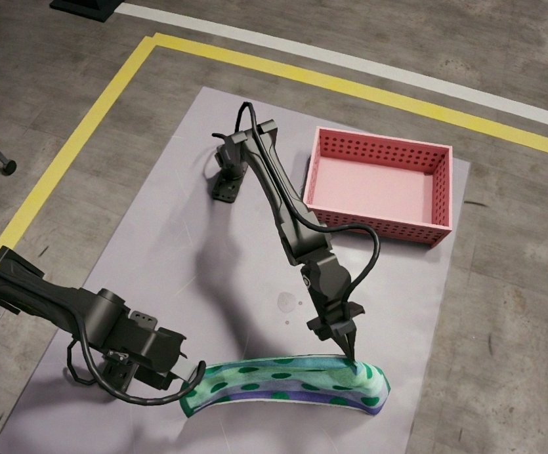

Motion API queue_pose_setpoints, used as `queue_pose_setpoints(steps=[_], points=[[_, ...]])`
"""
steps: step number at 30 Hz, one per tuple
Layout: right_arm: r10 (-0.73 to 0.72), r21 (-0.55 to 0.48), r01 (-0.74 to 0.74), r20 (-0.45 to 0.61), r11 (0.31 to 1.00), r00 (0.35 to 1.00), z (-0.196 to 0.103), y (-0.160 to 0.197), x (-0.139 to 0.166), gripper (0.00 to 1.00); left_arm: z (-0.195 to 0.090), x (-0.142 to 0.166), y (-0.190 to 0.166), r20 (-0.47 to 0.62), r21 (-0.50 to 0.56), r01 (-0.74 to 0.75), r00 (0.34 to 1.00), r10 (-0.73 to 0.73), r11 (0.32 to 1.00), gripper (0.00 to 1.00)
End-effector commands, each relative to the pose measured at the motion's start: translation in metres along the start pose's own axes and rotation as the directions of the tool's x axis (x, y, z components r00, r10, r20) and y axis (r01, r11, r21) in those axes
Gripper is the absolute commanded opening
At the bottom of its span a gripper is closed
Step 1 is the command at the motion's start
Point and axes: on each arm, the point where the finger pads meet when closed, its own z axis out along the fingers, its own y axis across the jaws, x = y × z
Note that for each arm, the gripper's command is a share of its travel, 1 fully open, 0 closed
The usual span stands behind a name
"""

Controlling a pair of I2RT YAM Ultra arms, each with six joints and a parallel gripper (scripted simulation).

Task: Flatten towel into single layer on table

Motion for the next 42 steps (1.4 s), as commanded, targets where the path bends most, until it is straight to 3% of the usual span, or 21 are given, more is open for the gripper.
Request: queue_pose_setpoints(steps=[1,4,5,7,8,9,13,14,16,17,21,22,28,30,31,33,34,38,39,41,42], points=[[-0.053,-0.025,0.053,-0.016,0.998,0.998,0.003,0.012,0.012,0.00,-0.017,0.014,0.016,-0.083,-0.023,0.006,0.997,-0.008,1.000,0.00],[-0.044,-0.022,0.045,0.047,0.999,0.998,-0.008,0.011,-0.004,0.00,-0.017,0.014,0.016,-0.083,-0.023,0.006,0.997,-0.008,1.000,0.00],[-0.102,-0.048,0.100,-0.031,0.994,0.994,0.012,0.023,0.019,0.00,-0.026,0.013,0.020,-0.123,-0.027,0.009,0.992,-0.013,1.000,0.00],[-0.103,-0.055,0.099,-0.056,0.994,0.993,0.012,0.023,0.026,0.00,-0.026,0.013,0.021,-0.129,-0.029,0.010,0.991,-0.014,1.000,0.00],[-0.167,-0.082,0.162,-0.061,0.983,0.984,0.022,0.036,0.032,0.00,-0.023,0.042,0.025,-0.230,-0.034,0.014,0.973,-0.022,0.999,0.00],[-0.166,-0.087,0.161,-0.061,0.983,0.984,0.022,0.037,0.033,0.00,-0.017,0.050,0.025,-0.250,-0.036,0.015,0.968,-0.023,0.999,0.00],[-0.236,-0.116,0.226,-0.083,0.967,0.968,0.032,0.049,0.046,0.00,-0.034,0.054,0.030,-0.285,-0.043,0.020,0.958,-0.031,0.999,0.00],[-0.310,-0.145,0.295,-0.095,0.944,0.946,0.043,0.062,0.060,0.00,-0.036,0.094,0.034,-0.381,-0.051,0.025,0.923,-0.043,0.998,0.00],[-0.312,-0.151,0.296,-0.095,0.943,0.945,0.043,0.063,0.061,0.00,-0.036,0.094,0.034,-0.381,-0.052,0.025,0.923,-0.043,0.998,0.00],[-0.385,-0.181,0.365,-0.095,0.913,0.918,0.054,0.076,0.075,0.00,-0.041,0.116,0.039,-0.420,-0.061,0.030,0.906,-0.053,0.998,0.00],[-0.384,-0.183,0.369,-0.053,0.911,0.922,0.044,0.079,0.062,0.00,-0.041,0.116,0.039,-0.420,-0.061,0.030,0.906,-0.053,0.998,0.00],[-0.460,-0.217,0.434,-0.084,0.874,0.884,0.064,0.090,0.089,0.00,-0.044,0.132,0.044,-0.396,-0.070,0.036,0.916,-0.061,0.997,0.00],[-0.594,-0.282,0.564,-0.028,0.776,0.804,0.085,0.117,0.117,0.00,-0.053,0.175,0.054,-0.395,-0.091,0.048,0.915,-0.080,0.995,0.00],[-0.594,-0.284,0.563,-0.028,0.776,0.804,0.085,0.117,0.118,0.00,-0.053,0.175,0.054,-0.395,-0.092,0.047,0.915,-0.080,0.995,0.00],[-0.644,-0.309,0.615,0.011,0.726,0.765,0.095,0.130,0.131,0.00,-0.058,0.195,0.058,-0.395,-0.102,0.053,0.914,-0.089,0.993,0.00],[-0.647,-0.311,0.614,-0.006,0.726,0.762,0.097,0.130,0.133,0.00,-0.058,0.195,0.059,-0.395,-0.102,0.053,0.914,-0.089,0.993,0.00],[-0.684,-0.332,0.657,0.044,0.677,0.728,0.105,0.141,0.144,0.00,-0.062,0.213,0.063,-0.394,-0.112,0.059,0.914,-0.099,0.992,0.00],[-0.684,-0.330,0.658,0.046,0.677,0.728,0.102,0.146,0.138,0.00,-0.062,0.213,0.063,-0.394,-0.112,0.059,0.914,-0.099,0.992,0.00],[-0.722,-0.349,0.693,0.062,0.631,0.689,0.116,0.150,0.158,0.00,-0.066,0.230,0.066,-0.393,-0.122,0.064,0.913,-0.108,0.990,0.00],[-0.723,-0.358,0.691,0.062,0.628,0.689,0.116,0.151,0.159,0.00,-0.066,0.230,0.066,-0.393,-0.122,0.064,0.913,-0.108,0.990,0.00],[-0.743,-0.370,0.718,0.102,0.589,0.662,0.123,0.160,0.169,0.00,-0.069,0.244,0.070,-0.393,-0.131,0.069,0.912,-0.116,0.989,0.00]])
